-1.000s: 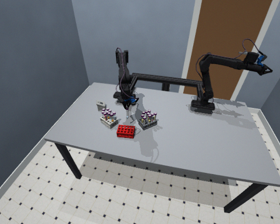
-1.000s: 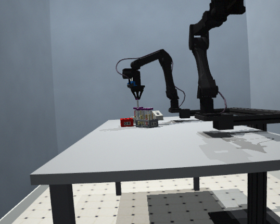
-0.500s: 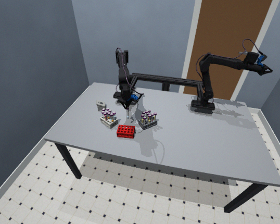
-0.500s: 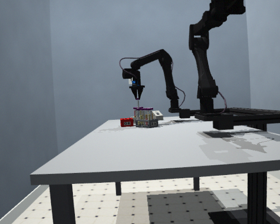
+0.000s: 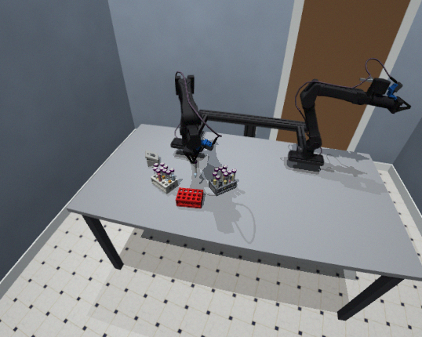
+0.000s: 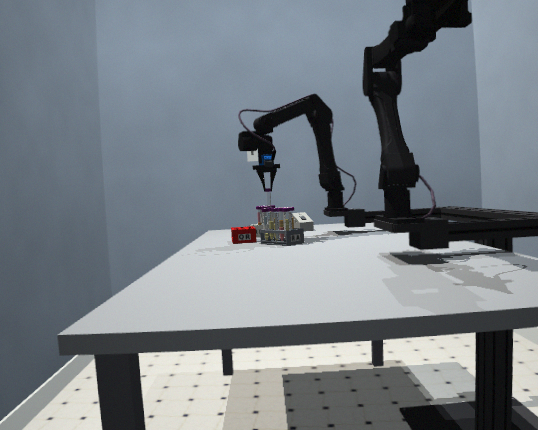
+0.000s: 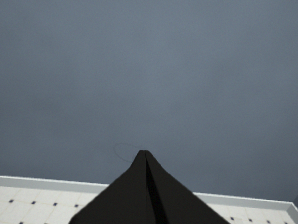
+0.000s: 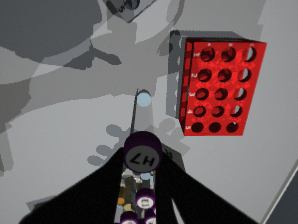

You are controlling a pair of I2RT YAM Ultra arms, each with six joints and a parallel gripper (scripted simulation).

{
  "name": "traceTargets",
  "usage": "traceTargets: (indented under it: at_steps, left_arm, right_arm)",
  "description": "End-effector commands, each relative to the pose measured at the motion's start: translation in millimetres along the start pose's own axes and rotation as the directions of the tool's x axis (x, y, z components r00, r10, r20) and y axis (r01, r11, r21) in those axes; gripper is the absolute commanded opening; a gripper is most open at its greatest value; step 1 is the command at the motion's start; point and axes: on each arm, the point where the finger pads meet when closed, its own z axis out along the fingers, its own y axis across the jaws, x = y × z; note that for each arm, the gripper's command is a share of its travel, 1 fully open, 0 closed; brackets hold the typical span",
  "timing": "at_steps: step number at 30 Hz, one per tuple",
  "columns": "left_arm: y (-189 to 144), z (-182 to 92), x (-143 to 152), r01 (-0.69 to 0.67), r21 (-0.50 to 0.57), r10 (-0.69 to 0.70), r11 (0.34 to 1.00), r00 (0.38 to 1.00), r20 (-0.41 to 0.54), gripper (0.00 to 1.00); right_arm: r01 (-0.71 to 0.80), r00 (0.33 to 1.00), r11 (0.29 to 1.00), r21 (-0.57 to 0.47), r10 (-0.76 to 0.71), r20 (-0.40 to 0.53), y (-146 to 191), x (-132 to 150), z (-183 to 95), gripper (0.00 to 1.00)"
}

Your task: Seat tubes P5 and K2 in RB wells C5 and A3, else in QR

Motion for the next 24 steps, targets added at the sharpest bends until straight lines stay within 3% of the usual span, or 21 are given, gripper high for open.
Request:
traceTargets:
  at_steps: [1, 24]
  left_arm:
    - [1.6, -10.7, -26.5, -0.006, 0.000, 0.006, 1.000, 0.998, 0.059, 0.00]
    - [1.6, -10.7, -26.5, -0.006, 0.000, 0.006, 1.000, 0.998, 0.059, 0.00]
  right_arm:
    - [0.013, 1.000, 1.000, 0.010, -0.013, 0.013, 12.6, -10.2, -5.1, 0.00]
    - [0.013, 1.000, 1.000, 0.016, -0.013, 0.017, 57.8, -52.4, -5.3, 0.00]
